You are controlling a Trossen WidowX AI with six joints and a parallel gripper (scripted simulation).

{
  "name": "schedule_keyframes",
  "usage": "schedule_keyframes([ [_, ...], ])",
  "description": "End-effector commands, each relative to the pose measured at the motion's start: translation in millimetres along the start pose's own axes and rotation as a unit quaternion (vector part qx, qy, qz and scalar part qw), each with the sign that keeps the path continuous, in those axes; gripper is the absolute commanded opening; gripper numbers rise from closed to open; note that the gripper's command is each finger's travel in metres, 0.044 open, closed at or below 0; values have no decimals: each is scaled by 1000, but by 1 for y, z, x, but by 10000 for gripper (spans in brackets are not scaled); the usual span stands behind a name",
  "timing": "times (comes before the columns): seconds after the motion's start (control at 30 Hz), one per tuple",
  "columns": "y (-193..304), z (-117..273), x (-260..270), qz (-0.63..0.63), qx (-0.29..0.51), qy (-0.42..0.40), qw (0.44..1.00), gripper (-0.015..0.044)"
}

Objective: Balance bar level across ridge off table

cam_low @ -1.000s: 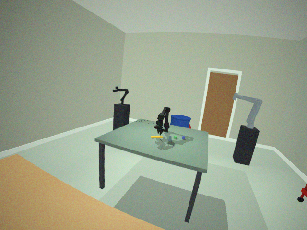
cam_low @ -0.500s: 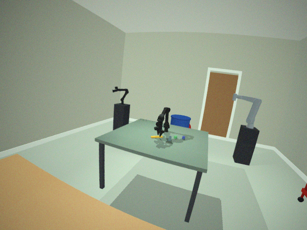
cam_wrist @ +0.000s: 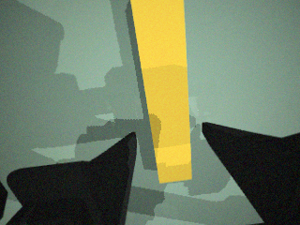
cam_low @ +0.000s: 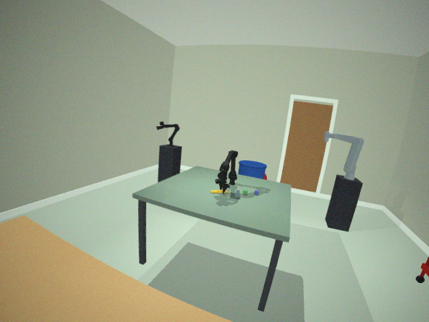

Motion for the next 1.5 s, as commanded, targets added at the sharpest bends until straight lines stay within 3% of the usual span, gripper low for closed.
schedule_keyframes([
  [0.0,0,-1,0,2,-2,2,1000,315],
  [0.17,0,-1,0,2,-2,2,1000,315],
  [0.37,0,0,0,0,0,0,1000,157],
  [0.63,0,0,0,0,0,0,1000,104],
  [0.77,-1,6,1,0,0,0,1000,0],
  [1.47,-5,59,5,1,-1,1,1000,0],
])
Point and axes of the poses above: the point midway between the two fingers, 35 mm back from their tips, its own z axis back along the fingers, its own x axis across the jaws, y = z × x, the point moved 6 cm from there along z, back along the fingers, and after that the axes turned 4 degrees about z, right-handed, at the moved point
